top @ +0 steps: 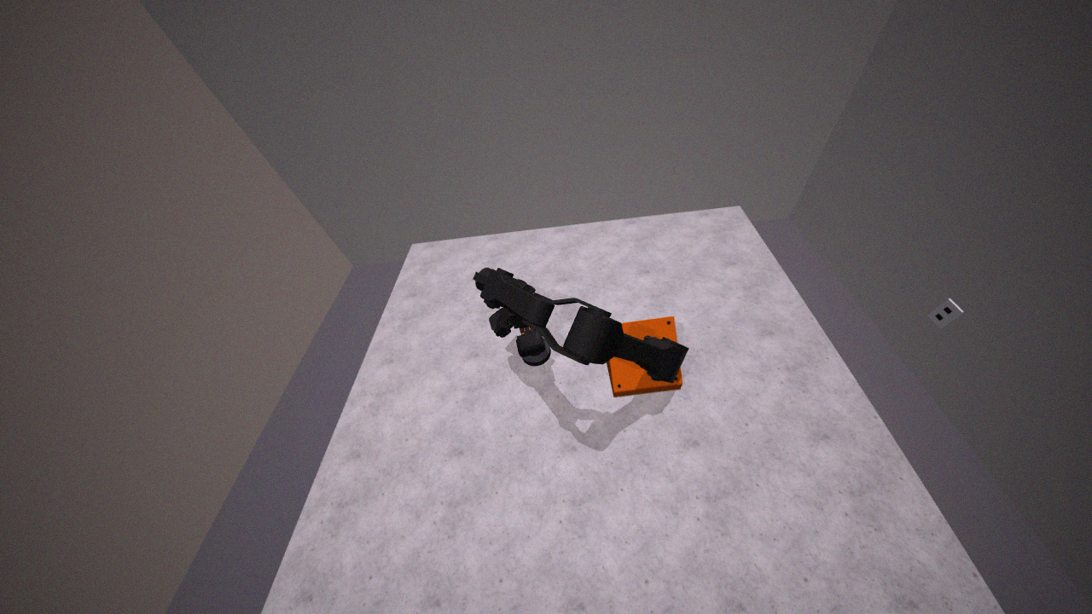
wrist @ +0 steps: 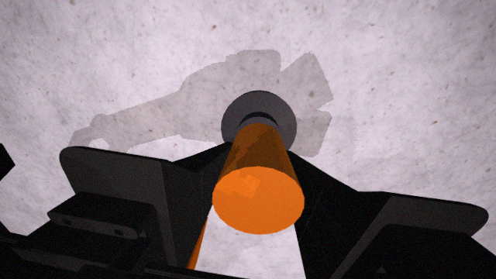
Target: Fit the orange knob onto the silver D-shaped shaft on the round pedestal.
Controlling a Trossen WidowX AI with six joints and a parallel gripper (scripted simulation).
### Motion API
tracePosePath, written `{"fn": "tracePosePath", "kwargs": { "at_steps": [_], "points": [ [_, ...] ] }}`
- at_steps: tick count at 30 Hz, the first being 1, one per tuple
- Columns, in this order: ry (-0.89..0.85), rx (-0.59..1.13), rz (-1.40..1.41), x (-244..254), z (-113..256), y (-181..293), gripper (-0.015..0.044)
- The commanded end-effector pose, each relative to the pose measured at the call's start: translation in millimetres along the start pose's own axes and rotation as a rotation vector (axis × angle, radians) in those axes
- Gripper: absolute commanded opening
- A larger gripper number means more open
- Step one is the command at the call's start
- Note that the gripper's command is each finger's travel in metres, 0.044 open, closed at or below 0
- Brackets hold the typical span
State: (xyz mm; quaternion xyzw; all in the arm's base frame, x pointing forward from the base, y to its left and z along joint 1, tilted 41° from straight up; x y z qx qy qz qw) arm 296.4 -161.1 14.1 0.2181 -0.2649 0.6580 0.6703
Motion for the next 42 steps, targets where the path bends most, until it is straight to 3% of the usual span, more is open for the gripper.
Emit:
{"fn": "tracePosePath", "kwargs": {
  "at_steps": [1,12,19,42],
  "points": [
    [-0.001,-0.004,-0.002,-0.4,-0.6,-0.5,0.0],
    [-0.001,-0.004,-0.011,-1.4,4.6,0.6,0.0],
    [-0.001,-0.004,-0.211,-2.2,4.1,-0.9,0.0],
    [-0.001,-0.004,-0.211,-0.9,-0.1,0.7,0.0]
  ]
}}
Point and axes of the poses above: the point midway between the two fingers, 35 mm back from their tips, its own z axis back along the fingers, its own x axis across the jaws, y = z × x, the point moved 7 cm from there along z, back along the fingers, and after that the axes turned 6 degrees about -z, right-handed, at the moved point
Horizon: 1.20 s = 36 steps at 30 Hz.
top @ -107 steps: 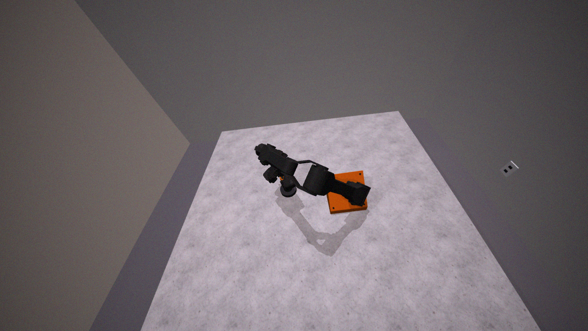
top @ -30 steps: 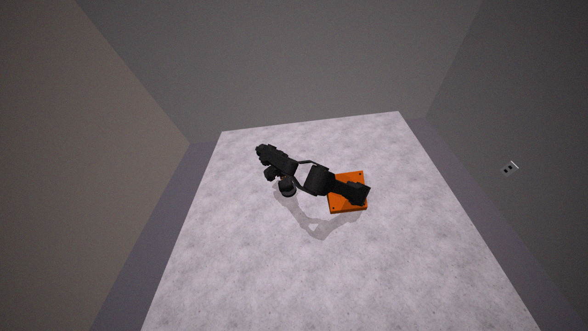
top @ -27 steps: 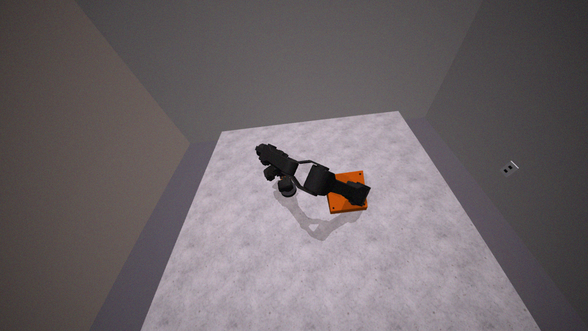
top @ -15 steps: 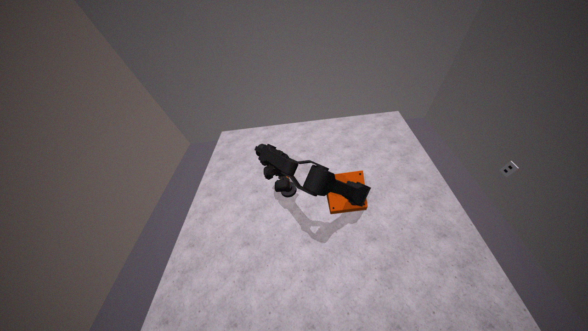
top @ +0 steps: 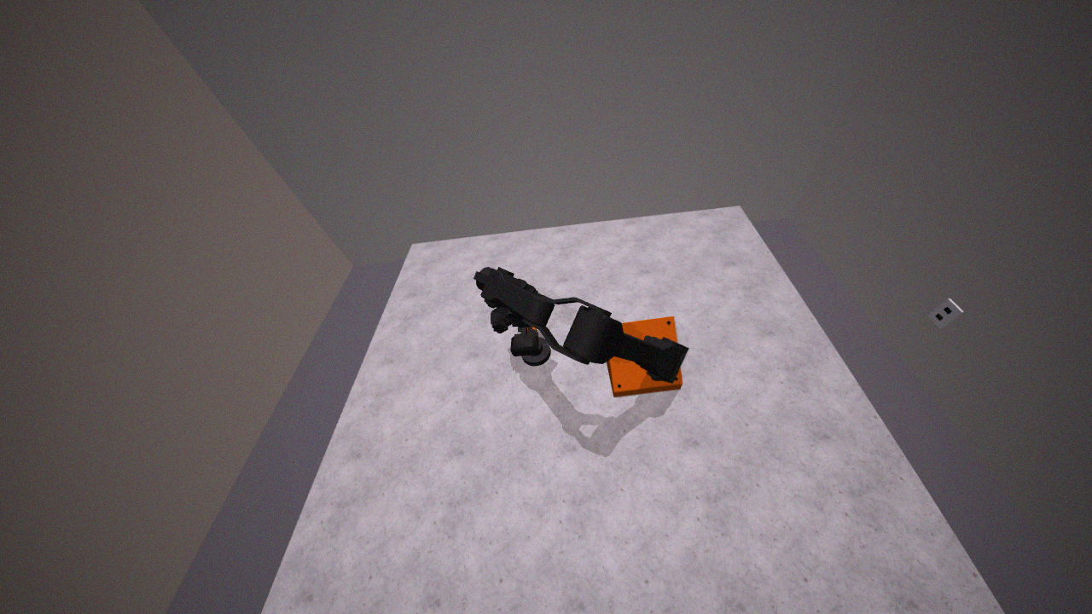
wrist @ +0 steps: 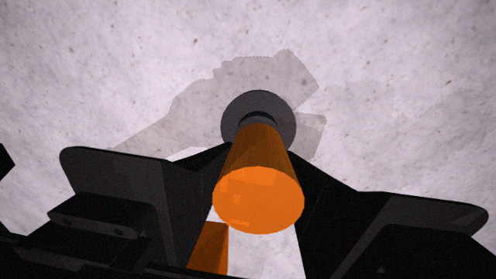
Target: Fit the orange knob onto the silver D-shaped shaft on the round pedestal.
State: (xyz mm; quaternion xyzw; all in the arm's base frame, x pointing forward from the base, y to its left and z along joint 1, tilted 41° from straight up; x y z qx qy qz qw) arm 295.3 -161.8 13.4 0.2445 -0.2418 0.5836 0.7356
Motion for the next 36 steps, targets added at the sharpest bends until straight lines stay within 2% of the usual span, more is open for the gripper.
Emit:
{"fn": "tracePosePath", "kwargs": {
  "at_steps": [1,9,16,36],
  "points": [
    [0.0,-0.002,-0.001,0.2,-0.1,-0.3,0.0],
    [0.0,-0.002,-0.01,1.5,4.5,-0.9,0.0],
    [0.0,-0.002,-0.211,-0.2,3.5,-2.1,0.0],
    [0.0,-0.002,-0.211,0.3,3.4,0.7,0.0]
  ]
}}
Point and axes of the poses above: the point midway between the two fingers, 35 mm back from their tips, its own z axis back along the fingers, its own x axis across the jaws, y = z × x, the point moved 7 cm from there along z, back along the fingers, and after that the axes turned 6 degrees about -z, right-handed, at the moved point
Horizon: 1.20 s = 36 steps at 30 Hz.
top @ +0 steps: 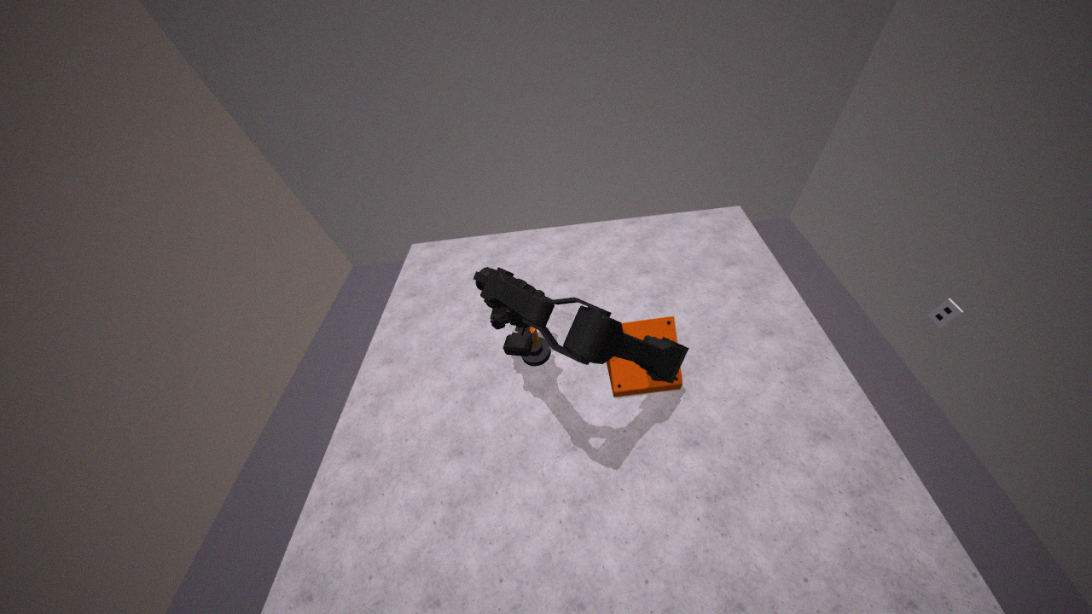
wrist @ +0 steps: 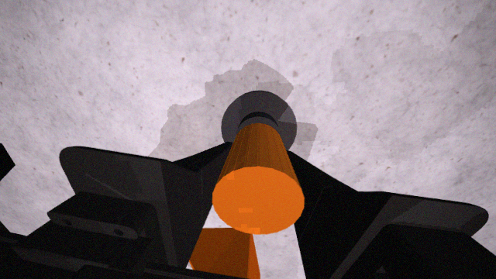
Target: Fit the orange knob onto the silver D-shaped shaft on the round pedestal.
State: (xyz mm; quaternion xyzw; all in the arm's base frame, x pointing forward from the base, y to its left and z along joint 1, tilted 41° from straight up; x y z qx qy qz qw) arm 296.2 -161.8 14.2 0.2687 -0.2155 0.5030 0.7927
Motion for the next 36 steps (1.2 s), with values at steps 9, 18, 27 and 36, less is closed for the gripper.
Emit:
{"fn": "tracePosePath", "kwargs": {
  "at_steps": [9,18,27,36],
  "points": [
    [0.001,-0.002,-0.2,-1.8,3.6,2.5,0.0],
    [0.001,-0.002,-0.21,-0.8,1.7,0.9,0.0],
    [0.001,-0.002,-0.21,-1.6,-1.2,1.9,0.0],
    [0.001,-0.002,-0.21,-0.6,4.1,2.3,0.0]
  ]
}}
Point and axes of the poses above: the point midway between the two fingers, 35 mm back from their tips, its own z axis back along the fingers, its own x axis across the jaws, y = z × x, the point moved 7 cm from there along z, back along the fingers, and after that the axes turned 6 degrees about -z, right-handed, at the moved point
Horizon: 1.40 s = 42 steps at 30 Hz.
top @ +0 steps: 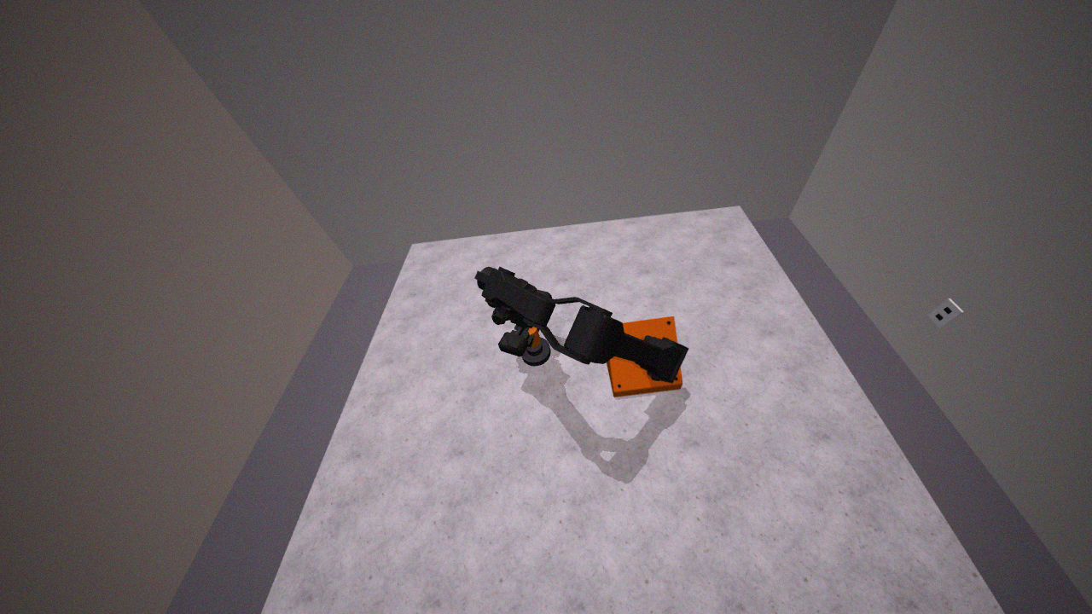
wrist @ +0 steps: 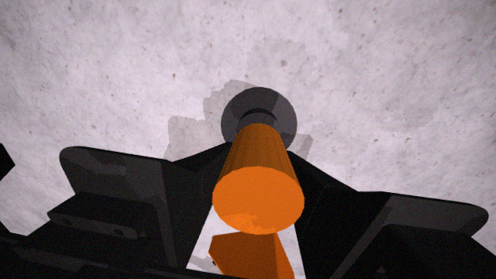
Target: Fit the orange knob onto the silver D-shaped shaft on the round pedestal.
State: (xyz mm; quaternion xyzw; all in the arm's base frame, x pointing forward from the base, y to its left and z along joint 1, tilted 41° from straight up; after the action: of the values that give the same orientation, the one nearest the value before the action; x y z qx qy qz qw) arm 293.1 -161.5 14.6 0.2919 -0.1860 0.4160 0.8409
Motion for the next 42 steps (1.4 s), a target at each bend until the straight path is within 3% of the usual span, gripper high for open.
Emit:
{"fn": "tracePosePath", "kwargs": {
  "at_steps": [1,8,31,42],
  "points": [
    [0.003,-0.005,-0.006,0.3,3.7,-0.7,0.0],
    [0.002,-0.006,-0.207,0.3,2.9,-3.1,0.0],
    [0.003,-0.005,-0.207,-0.1,3.7,0.0,0.0],
    [0.002,-0.006,-0.416,-0.9,1.4,-0.2,0.0]
  ]
}}
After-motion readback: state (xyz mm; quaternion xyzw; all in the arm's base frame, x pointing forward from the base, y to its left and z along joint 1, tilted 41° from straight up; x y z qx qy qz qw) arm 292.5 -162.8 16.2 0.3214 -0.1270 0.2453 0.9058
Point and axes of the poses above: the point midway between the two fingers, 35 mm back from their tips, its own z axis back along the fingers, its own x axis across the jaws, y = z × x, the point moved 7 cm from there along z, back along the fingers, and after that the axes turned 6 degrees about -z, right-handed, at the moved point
